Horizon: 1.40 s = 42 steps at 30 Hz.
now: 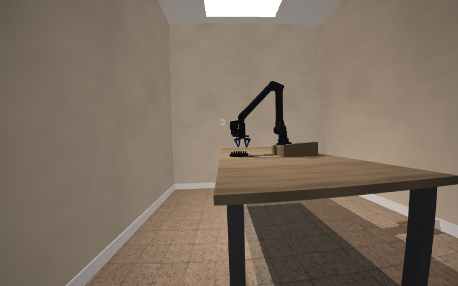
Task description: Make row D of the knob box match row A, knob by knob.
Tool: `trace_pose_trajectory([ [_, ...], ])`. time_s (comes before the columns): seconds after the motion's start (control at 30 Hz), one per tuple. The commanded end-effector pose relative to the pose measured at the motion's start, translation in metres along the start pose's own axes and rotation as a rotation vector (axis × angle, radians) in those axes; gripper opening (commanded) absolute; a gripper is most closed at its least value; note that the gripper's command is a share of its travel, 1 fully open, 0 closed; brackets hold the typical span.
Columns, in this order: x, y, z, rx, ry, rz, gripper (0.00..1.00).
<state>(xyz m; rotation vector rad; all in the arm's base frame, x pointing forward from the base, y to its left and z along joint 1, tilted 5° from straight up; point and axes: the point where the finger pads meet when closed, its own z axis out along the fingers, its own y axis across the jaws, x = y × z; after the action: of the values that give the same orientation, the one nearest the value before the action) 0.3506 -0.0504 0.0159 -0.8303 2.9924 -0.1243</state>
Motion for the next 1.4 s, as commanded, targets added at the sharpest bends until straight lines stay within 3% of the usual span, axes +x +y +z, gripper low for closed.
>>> trace_pose_trajectory([
  [0.0, -0.0017, -0.0006, -0.0019, 0.008, -0.019, -0.011, 1.00],
  [1.17, -0.0017, -0.0006, -0.0019, 0.008, -0.019, -0.010, 1.00],
  [1.37, 0.0020, -0.0009, -0.0038, 0.000, -0.008, 0.107, 1.00],
])
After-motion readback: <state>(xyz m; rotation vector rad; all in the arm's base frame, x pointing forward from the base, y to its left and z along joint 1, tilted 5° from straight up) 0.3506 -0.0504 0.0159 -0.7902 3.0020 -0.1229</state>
